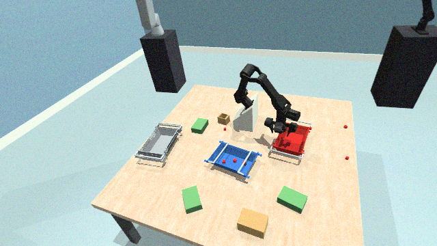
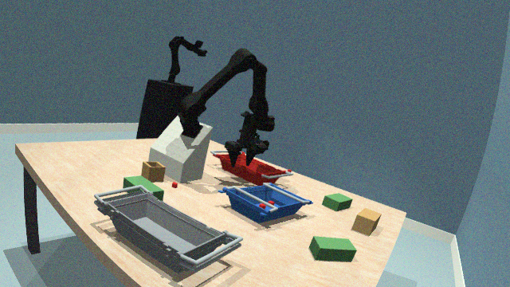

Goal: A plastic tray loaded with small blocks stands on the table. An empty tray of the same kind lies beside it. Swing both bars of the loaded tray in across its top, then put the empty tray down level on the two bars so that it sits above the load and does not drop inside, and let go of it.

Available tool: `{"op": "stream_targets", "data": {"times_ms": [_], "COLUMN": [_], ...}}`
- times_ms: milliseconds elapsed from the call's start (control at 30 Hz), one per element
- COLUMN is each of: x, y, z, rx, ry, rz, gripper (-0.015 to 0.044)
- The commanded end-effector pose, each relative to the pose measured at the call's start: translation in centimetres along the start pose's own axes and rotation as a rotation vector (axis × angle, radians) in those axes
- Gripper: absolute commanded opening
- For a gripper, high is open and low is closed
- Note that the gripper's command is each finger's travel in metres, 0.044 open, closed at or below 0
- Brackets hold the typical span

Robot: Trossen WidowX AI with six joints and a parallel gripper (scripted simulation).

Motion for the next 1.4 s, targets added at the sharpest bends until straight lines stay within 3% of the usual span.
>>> {"op": "stream_targets", "data": {"times_ms": [0,333,800,1367], "x": [-0.2,-0.4,-0.4,-0.4], "y": [-0.2,-0.4,-0.4,-0.4], "z": [-1.7,-4.0,-4.0,-4.0], "rx": [-0.008,-0.010,-0.010,-0.010], "ry": [-0.001,-0.001,-0.001,-0.001], "rz": [0.006,0.006,0.006,0.006], "gripper": [0.0440,0.0440,0.0235,0.0121]}}
Point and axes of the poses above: the point midway between the two fingers, 35 mm back from their tips, its own z axis back along the fingers, its own y axis across the jaws, x = y × z, the point moved 8 cm from there along z, back along the fingers, and after that the axes turned 15 degrees about z, right-handed, at the moved point
